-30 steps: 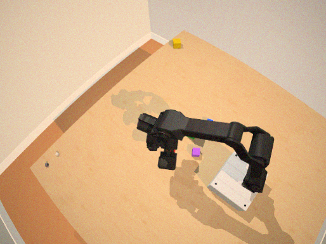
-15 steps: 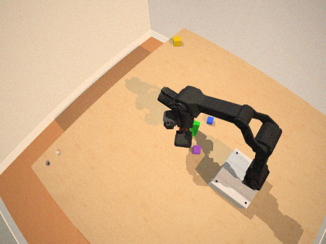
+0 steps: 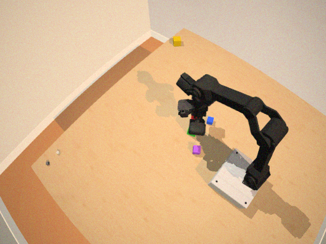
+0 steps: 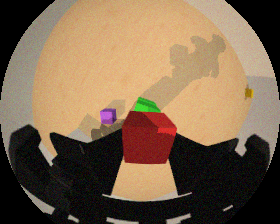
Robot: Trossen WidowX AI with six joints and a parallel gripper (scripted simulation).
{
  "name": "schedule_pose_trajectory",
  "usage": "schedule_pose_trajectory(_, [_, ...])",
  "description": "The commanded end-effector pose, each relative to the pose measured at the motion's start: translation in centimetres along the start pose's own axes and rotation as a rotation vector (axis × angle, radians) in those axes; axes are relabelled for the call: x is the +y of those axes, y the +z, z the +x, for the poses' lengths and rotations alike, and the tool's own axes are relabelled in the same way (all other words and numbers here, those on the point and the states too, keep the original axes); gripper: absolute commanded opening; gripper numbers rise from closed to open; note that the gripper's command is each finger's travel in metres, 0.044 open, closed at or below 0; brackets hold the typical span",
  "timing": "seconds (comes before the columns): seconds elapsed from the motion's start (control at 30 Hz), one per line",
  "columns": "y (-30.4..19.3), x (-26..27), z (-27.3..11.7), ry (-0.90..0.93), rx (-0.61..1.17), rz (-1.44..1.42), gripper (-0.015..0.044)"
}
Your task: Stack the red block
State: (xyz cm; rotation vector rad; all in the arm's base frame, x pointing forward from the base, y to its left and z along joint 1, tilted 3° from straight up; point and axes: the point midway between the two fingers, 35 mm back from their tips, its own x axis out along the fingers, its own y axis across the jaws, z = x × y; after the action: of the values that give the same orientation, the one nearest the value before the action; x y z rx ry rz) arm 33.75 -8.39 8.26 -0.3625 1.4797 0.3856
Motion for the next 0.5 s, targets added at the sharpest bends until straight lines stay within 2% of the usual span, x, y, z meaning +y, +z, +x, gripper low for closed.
schedule_pose_trajectory(0.0, [-0.1,0.1,0.2,-0.001,-0.005,-0.009,0.0])
schedule_pose_trajectory(0.27, [0.0,0.1,3.0,-0.001,-0.005,-0.009,0.0])
schedule_pose_trajectory(0.47, [0.0,0.1,3.1,-0.001,-0.005,-0.009,0.0])
